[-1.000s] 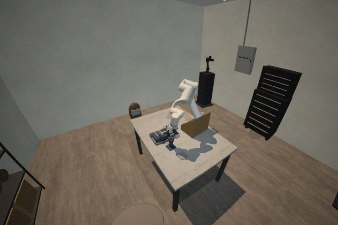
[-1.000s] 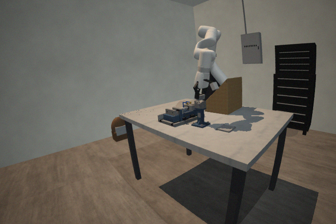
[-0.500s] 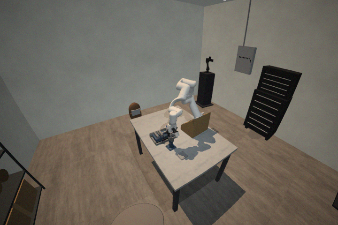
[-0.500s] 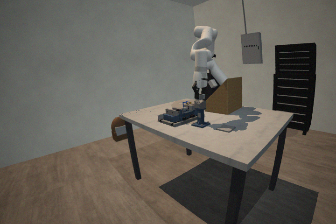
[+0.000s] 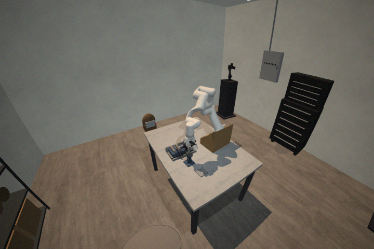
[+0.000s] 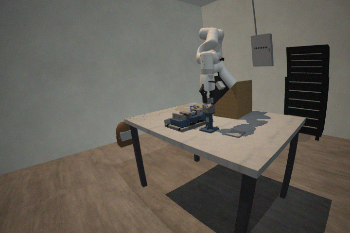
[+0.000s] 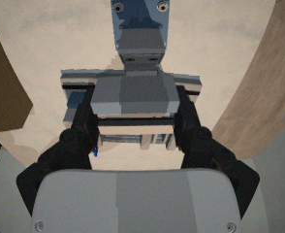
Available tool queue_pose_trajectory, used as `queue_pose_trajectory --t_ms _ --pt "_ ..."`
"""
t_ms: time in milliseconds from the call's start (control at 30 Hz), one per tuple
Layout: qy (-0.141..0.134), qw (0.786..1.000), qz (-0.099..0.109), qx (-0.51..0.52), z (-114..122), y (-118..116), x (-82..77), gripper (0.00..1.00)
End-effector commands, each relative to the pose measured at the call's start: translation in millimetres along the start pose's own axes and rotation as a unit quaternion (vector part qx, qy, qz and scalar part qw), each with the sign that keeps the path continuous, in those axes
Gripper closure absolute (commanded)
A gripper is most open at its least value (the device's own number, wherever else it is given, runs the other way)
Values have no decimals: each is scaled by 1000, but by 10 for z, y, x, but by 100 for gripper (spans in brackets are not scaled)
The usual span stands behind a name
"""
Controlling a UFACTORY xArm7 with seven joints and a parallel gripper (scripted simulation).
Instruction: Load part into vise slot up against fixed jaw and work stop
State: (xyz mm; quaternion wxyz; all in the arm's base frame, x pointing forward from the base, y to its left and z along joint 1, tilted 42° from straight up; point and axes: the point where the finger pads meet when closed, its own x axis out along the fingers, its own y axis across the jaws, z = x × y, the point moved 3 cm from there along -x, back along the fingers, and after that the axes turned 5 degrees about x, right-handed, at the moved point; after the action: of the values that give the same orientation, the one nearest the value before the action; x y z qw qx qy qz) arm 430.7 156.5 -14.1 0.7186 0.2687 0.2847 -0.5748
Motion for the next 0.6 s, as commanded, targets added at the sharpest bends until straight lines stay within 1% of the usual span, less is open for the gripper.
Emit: queue_pose_trajectory --t_ms 0,567 --pt "8 1000 1 0 -5 11 -18 100" --pt "19 1000 0 0 5 12 -18 100"
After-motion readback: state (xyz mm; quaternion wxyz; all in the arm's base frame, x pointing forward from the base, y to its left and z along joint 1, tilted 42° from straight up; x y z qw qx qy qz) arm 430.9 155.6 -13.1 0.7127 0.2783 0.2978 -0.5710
